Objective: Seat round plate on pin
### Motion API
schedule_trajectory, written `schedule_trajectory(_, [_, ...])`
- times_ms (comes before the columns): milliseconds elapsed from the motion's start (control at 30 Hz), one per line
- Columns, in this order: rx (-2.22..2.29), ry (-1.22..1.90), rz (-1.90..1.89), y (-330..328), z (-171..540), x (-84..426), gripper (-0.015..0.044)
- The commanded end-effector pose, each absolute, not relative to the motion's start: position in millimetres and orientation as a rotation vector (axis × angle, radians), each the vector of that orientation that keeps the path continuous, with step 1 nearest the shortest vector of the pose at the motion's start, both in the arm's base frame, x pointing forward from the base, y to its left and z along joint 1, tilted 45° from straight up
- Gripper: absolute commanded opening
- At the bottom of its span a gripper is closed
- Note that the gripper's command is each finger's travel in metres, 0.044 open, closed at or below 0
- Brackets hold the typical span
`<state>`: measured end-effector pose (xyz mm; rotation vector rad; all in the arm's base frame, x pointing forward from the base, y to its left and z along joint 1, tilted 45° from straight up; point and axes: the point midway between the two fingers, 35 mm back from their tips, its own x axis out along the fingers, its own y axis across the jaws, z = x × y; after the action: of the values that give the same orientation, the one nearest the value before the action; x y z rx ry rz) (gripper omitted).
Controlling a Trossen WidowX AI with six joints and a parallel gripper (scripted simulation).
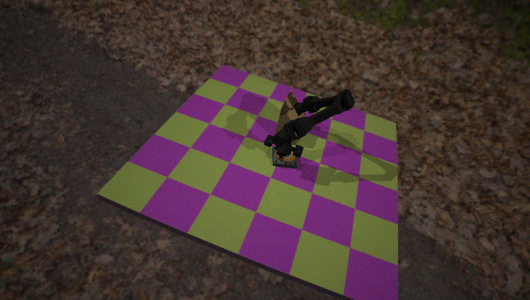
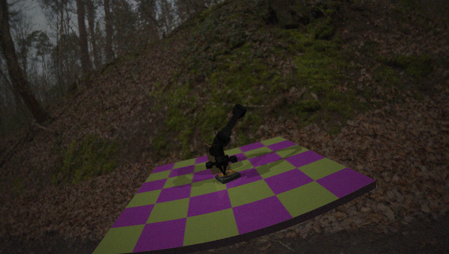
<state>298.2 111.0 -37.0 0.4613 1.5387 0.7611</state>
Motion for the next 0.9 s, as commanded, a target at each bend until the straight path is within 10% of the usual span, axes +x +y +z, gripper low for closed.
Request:
schedule_trajectory(0, [0.464,1.534,0.764,115,-31,300,0.0000])
schedule_trajectory(867, [0.463,1.535,0.763,106,-2,301,0.0000])
